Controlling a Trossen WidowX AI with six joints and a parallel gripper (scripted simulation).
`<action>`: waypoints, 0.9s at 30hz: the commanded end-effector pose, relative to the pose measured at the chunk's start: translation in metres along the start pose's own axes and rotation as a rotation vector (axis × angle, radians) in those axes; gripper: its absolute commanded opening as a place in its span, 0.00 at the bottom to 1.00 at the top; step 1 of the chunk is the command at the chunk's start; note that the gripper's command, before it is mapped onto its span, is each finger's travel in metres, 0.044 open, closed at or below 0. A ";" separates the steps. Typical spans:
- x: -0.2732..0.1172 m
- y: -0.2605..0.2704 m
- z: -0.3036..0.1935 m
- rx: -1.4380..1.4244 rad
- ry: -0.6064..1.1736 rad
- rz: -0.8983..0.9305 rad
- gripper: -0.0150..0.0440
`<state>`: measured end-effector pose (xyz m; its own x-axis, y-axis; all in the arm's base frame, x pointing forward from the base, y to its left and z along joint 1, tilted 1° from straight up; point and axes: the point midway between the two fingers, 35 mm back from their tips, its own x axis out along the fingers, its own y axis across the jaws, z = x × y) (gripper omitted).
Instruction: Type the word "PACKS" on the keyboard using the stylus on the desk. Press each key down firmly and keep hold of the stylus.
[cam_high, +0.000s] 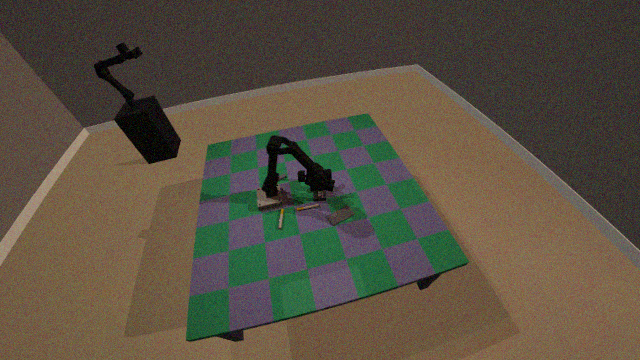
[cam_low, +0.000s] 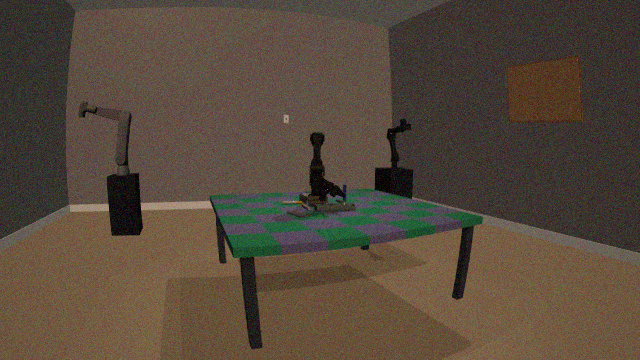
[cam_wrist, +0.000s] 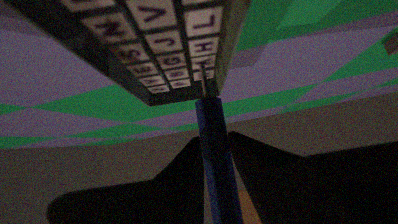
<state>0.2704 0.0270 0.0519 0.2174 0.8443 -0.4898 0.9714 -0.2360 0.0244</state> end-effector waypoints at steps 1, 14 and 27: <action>0.001 0.000 0.002 -0.004 -0.001 -0.001 0.39; 0.001 0.000 0.001 -0.004 -0.001 -0.001 0.39; -0.018 0.000 -0.031 -0.004 -0.001 -0.001 0.39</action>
<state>0.2698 0.0269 0.0844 0.2174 0.8440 -0.4903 0.9715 -0.2359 0.0246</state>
